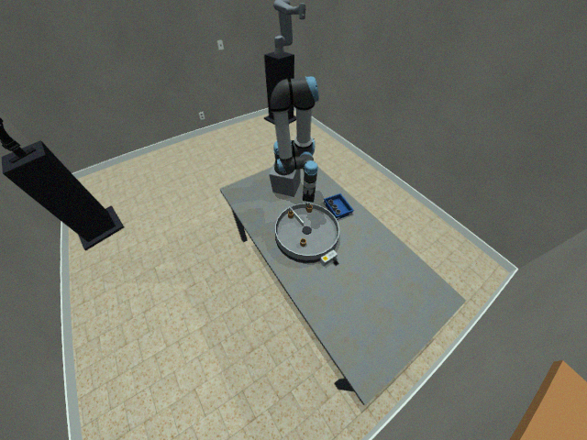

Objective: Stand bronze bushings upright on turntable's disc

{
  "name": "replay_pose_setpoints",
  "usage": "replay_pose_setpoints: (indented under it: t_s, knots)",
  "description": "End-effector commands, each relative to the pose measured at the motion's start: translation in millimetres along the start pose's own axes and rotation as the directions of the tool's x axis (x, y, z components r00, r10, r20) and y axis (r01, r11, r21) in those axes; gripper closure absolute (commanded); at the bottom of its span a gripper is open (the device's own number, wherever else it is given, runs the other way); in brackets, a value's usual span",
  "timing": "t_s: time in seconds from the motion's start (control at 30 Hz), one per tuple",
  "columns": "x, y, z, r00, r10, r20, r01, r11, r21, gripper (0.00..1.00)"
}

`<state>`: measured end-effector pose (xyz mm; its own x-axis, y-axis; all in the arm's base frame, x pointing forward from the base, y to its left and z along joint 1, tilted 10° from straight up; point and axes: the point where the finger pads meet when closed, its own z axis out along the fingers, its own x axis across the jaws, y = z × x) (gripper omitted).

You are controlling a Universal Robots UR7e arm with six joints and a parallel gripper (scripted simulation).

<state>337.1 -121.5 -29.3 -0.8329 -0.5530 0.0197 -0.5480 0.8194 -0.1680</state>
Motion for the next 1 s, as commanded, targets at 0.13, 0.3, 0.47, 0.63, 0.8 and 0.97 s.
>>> replay_pose_setpoints:
  t_s: [0.13,0.3,0.47,0.63,0.8,0.97]
  knots:
    - [10.8,-6.3,-0.3,1.000,-0.001,0.002,0.001,1.000,0.001,1.00]
    - [13.1,-7.6,-0.3,1.000,-0.001,0.002,0.001,1.000,0.001,1.00]
    - [13.7,-7.9,-0.3,1.000,-0.001,0.002,0.001,1.000,0.001,1.00]
    - [13.9,-8.0,-0.3,1.000,-0.001,0.002,0.001,1.000,0.001,1.00]
    - [13.9,-8.0,-0.3,1.000,-0.001,0.002,0.001,1.000,0.001,1.00]
    - [13.9,-8.0,-0.3,1.000,-0.001,0.002,0.001,1.000,0.001,1.00]
